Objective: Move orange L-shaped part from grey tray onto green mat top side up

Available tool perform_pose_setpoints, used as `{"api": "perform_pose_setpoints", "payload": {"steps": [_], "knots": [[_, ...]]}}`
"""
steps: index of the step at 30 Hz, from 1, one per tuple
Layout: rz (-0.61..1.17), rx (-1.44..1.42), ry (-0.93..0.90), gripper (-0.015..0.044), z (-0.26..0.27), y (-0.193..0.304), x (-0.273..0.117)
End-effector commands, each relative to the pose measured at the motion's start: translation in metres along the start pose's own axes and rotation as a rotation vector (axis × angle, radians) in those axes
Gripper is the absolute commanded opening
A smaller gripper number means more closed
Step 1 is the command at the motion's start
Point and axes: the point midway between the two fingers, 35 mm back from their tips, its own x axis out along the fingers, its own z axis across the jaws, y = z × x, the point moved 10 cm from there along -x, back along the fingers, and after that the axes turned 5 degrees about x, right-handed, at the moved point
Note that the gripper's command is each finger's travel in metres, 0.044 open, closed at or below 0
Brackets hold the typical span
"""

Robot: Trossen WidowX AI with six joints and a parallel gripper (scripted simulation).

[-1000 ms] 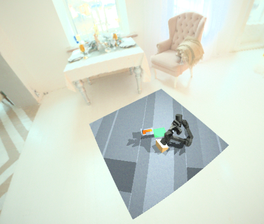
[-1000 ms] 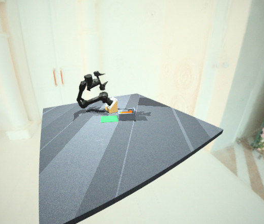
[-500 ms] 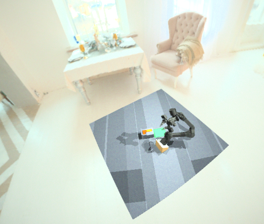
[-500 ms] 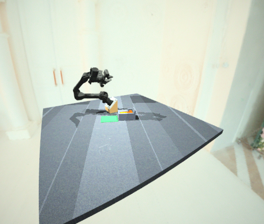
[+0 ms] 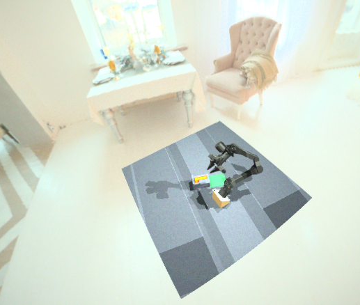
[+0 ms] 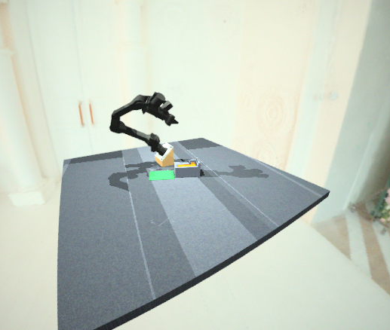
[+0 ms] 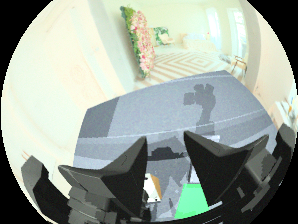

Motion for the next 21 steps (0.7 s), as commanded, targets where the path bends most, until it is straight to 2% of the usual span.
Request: {"api": "perform_pose_setpoints", "payload": {"steps": [1, 10, 21], "knots": [[0.307, 0.611, 0.186, 0.0180, -0.047, -0.032, 0.050], [0.468, 1.045, 0.447, 0.0180, -0.081, -0.048, 0.100], [0.519, 1.475, 0.890, 0.0180, -0.119, -0.050, 0.171]]}}
